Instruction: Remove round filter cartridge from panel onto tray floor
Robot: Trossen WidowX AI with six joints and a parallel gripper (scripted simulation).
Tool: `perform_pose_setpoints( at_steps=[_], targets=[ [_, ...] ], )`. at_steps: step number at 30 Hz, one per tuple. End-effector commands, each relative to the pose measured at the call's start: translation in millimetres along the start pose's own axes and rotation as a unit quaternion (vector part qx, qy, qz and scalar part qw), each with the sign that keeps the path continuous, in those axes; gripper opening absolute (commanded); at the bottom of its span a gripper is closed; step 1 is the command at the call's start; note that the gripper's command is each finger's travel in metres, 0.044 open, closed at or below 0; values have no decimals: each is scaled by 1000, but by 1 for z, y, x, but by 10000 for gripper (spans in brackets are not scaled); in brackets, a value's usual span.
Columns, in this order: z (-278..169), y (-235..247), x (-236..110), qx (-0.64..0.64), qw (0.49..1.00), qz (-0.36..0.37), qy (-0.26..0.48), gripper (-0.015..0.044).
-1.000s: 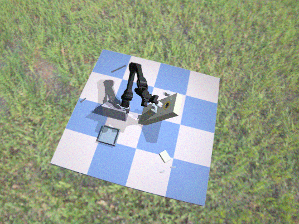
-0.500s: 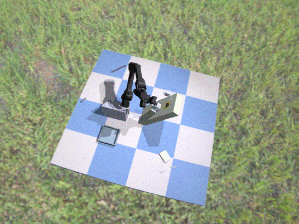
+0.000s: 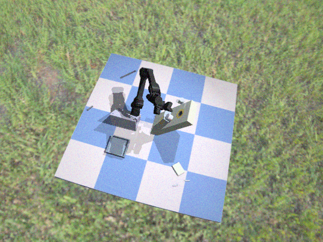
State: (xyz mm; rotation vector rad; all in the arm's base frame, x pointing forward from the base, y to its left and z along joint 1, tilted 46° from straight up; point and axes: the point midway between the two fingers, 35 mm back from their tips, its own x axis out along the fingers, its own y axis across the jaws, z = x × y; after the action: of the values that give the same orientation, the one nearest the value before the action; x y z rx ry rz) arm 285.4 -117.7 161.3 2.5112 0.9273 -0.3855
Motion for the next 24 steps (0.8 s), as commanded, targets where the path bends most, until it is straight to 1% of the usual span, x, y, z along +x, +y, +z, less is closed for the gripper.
perform_pose_setpoints(
  at_steps=[1,4,6,13,16,18,20,24],
  targets=[
    [-13,30,-4,-2,1000,2,2,92],
    [-13,31,-4,-2,1000,2,2,92],
    [-15,36,-7,-2,1000,2,2,145],
    [-30,78,-42,-7,1000,3,0,328],
    [-33,85,-50,-8,1000,3,0,407],
    [-31,82,-48,-34,999,-1,-3,355],
    [-25,75,-44,-108,994,-16,-9,305],
    [-14,58,-34,-270,961,-53,-13,305]
  ],
)
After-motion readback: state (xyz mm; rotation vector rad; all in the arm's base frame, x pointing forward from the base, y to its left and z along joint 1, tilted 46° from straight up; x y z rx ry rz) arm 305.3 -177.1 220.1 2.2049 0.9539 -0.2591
